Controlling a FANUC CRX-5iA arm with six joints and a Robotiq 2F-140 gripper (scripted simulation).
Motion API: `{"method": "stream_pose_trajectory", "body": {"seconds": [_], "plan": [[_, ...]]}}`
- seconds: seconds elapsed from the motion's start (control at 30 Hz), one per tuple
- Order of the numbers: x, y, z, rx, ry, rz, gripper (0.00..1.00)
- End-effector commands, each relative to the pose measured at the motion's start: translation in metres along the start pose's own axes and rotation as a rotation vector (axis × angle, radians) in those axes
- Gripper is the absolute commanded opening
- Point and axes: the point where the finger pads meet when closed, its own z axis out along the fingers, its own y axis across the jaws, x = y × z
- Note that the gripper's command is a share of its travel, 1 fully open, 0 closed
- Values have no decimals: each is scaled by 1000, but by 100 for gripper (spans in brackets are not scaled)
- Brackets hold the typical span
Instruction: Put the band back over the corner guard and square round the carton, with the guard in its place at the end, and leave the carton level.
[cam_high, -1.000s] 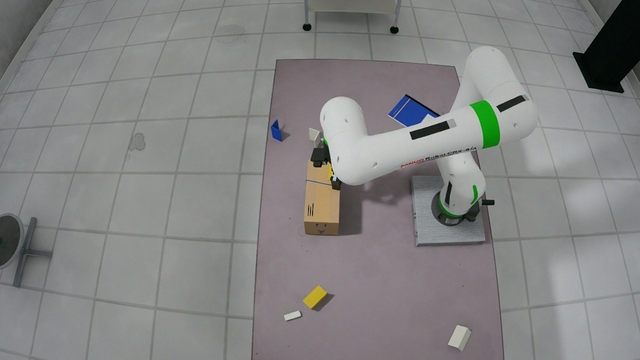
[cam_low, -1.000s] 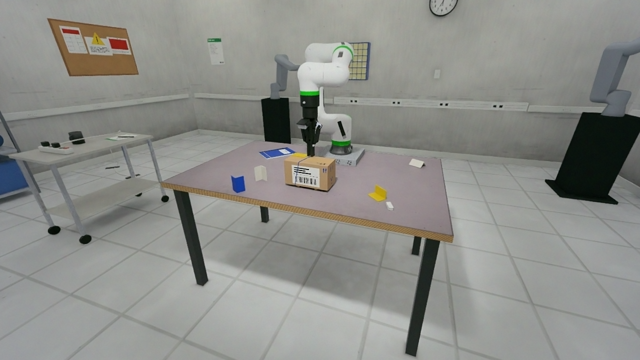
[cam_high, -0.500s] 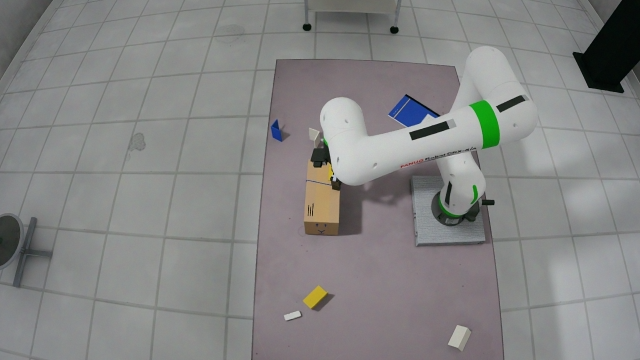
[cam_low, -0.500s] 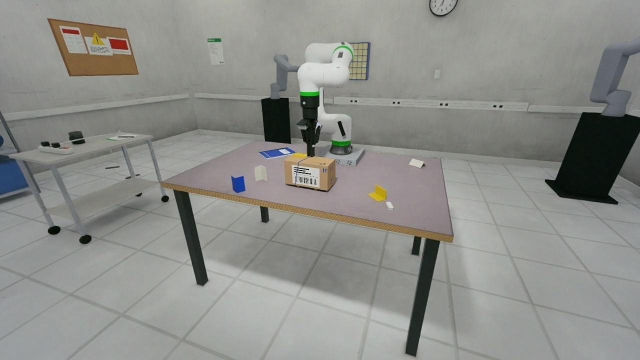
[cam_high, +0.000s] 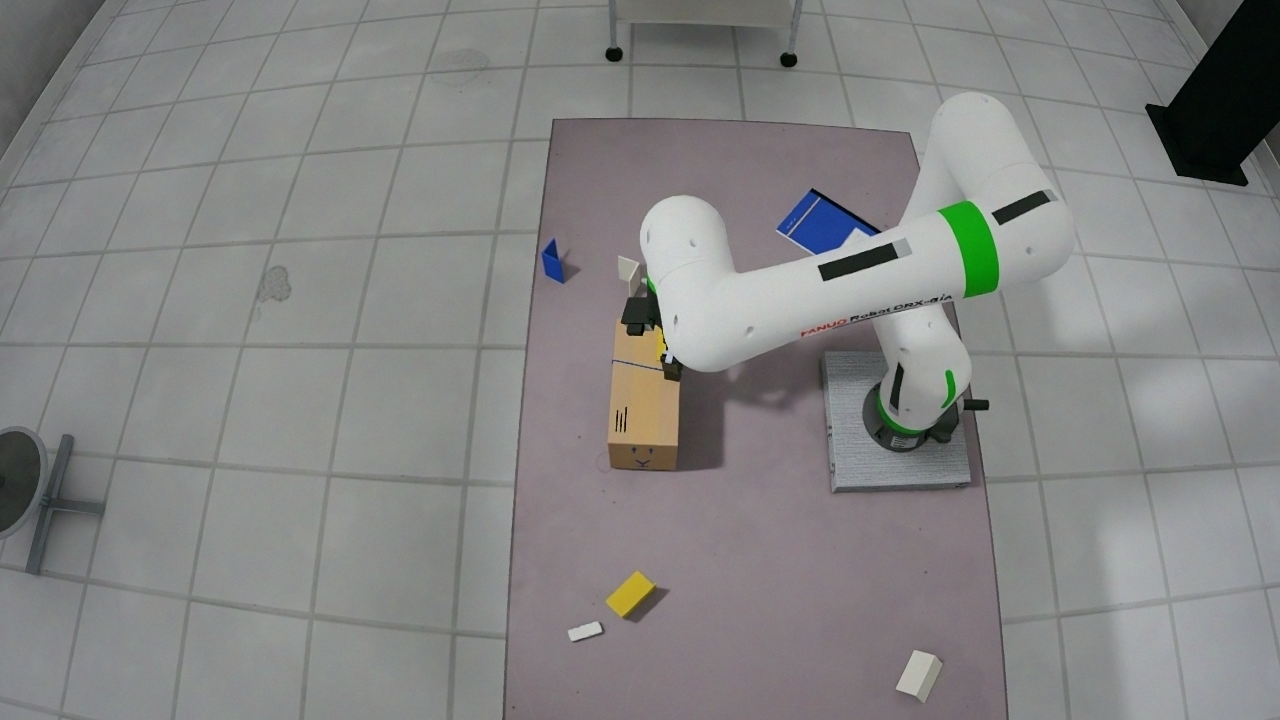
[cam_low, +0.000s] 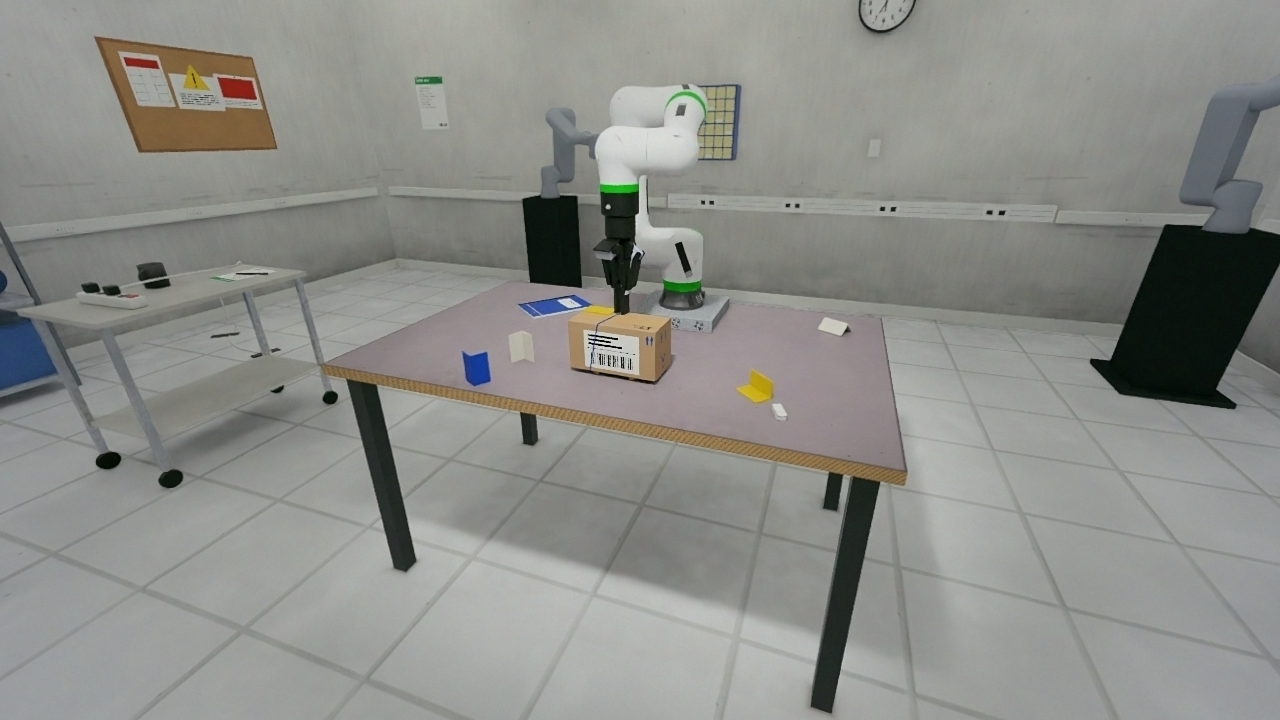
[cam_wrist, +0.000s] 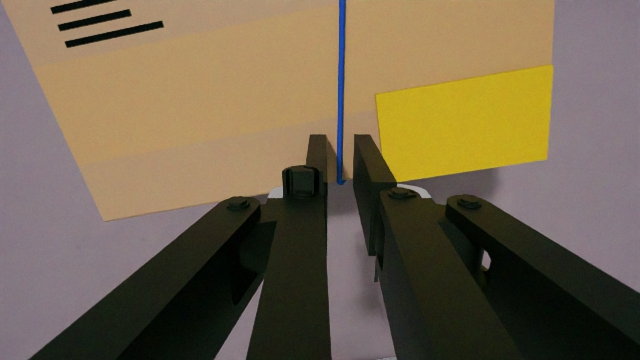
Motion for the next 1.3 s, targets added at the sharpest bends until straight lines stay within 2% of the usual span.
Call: {"method": "stream_pose_trajectory", "body": {"seconds": [0.0,0.73,0.77,1.27], "plan": [[1,0,-1,0,2,0,18],[1,0,0,0,2,0,18],[1,0,0,0,2,0,10],[1,0,0,0,2,0,10]]}}
